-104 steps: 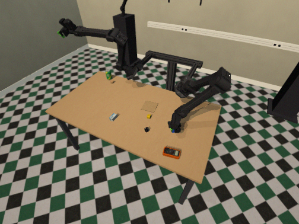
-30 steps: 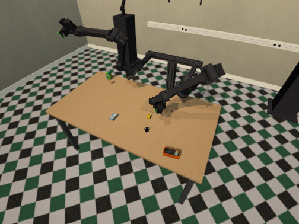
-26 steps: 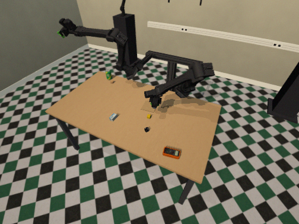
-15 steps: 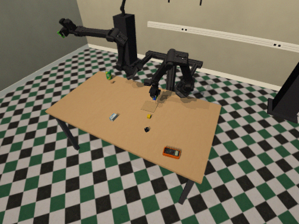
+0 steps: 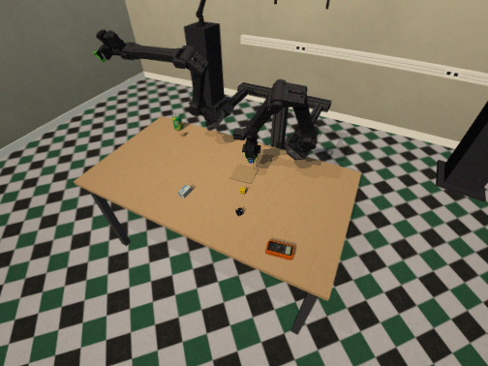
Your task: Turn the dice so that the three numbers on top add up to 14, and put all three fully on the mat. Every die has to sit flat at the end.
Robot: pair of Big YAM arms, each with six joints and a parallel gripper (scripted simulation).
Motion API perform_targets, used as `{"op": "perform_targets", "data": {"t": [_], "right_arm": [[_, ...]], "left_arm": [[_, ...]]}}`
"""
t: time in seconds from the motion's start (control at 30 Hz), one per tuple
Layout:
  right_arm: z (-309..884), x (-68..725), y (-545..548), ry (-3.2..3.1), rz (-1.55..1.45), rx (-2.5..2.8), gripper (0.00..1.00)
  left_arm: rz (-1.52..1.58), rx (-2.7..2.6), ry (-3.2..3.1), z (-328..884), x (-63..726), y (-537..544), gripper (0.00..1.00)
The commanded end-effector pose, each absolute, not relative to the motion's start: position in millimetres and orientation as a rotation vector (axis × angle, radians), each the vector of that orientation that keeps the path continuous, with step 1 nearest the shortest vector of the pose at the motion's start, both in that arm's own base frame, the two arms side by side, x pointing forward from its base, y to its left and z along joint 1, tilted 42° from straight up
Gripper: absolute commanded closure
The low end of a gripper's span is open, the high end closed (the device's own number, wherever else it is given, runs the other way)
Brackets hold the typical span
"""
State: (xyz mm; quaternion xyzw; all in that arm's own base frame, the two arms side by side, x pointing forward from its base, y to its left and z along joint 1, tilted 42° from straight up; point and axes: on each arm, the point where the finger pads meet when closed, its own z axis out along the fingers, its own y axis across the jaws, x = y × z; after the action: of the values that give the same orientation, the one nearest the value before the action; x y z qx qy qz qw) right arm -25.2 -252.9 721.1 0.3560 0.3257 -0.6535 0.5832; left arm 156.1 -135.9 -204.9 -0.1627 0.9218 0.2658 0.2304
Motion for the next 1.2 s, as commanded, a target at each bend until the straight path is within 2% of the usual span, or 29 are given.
{"op": "perform_targets", "data": {"t": [0.0,1.17], "right_arm": [[734.8,-25.9,-233.4,0.713,-1.537,0.795,0.00],[734.8,-25.9,-233.4,0.713,-1.537,0.795,0.00]], "left_arm": [[0.739,-0.439,2.524,-204.7,153.0,-137.5,0.74],[0.703,-0.462,2.527,-273.9,194.6,-88.3,0.74]]}}
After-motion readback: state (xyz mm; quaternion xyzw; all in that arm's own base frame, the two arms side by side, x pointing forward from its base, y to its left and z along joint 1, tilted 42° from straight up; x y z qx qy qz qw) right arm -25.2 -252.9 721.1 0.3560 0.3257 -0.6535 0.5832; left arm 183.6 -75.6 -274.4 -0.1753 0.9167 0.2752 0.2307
